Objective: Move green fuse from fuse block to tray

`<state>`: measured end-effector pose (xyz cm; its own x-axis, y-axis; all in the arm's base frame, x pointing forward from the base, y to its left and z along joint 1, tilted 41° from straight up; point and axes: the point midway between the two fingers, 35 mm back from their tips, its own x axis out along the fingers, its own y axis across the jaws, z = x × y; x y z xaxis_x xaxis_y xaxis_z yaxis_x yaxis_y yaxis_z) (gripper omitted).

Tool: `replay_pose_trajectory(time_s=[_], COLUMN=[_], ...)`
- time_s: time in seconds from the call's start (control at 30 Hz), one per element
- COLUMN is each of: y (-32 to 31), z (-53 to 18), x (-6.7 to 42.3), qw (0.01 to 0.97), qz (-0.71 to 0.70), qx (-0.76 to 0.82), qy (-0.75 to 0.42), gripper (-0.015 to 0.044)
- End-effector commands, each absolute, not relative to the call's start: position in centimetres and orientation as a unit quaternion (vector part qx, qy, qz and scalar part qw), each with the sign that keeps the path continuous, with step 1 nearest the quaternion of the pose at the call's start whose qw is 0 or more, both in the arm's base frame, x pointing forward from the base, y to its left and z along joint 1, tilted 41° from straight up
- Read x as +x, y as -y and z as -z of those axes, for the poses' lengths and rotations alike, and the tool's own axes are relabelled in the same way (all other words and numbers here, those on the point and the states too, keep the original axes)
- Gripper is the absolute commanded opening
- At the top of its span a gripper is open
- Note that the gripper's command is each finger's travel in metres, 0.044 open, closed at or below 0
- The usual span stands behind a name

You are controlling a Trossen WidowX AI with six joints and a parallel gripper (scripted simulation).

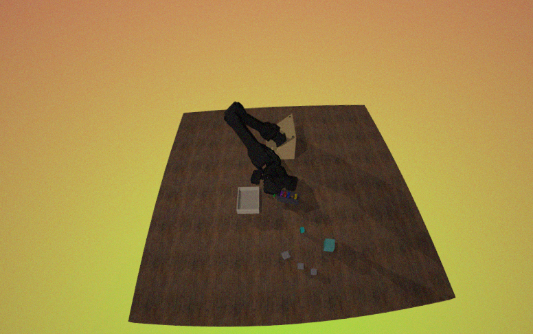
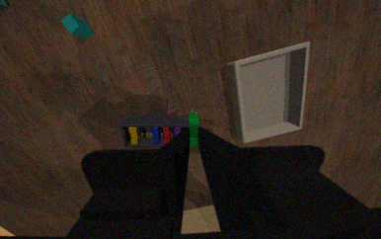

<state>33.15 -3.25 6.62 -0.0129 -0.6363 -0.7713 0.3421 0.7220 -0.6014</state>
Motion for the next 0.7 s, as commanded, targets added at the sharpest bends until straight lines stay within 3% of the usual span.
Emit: replay_pose_trajectory(time_s=[0.0,0.37,0.67], y=[5.8,12.1,12.7], z=[-8.8,-14.2,-14.3], x=[32.9,30.9,30.8], qw=[0.691,0.689,0.688], qz=[0.355,0.364,0.364], qx=[-0.122,-0.129,-0.130], qy=[-0.617,-0.614,-0.613], gripper=[0.0000,0.0000,0.0000])
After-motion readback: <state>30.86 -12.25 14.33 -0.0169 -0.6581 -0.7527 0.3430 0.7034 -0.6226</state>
